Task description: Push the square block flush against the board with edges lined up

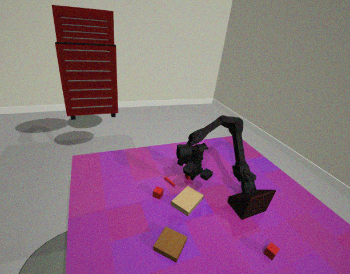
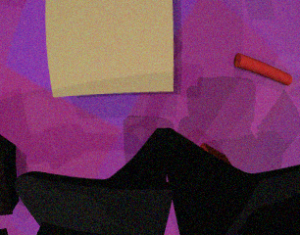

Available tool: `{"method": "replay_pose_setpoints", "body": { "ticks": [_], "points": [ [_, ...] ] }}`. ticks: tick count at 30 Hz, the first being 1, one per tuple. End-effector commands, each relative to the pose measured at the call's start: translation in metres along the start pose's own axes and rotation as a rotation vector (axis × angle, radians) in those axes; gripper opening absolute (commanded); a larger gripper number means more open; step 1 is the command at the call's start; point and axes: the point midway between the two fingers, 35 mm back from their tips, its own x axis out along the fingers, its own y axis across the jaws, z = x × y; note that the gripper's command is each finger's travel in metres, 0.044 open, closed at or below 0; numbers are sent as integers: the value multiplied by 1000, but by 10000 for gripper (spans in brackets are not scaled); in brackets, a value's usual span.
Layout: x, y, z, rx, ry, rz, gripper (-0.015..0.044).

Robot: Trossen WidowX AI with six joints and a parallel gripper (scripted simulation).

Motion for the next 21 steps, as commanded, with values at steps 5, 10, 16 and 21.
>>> {"method": "replay_pose_setpoints", "body": {
  "ticks": [5, 10, 16, 21],
  "points": [
    [7, 2, -11, -54, 7, -9, 0],
    [57, 2, -12, -54, 8, -11, 0],
    [59, 2, -12, -54, 8, -12, 0],
    [59, 1, -6, -54, 7, -11, 0]
  ]
}}
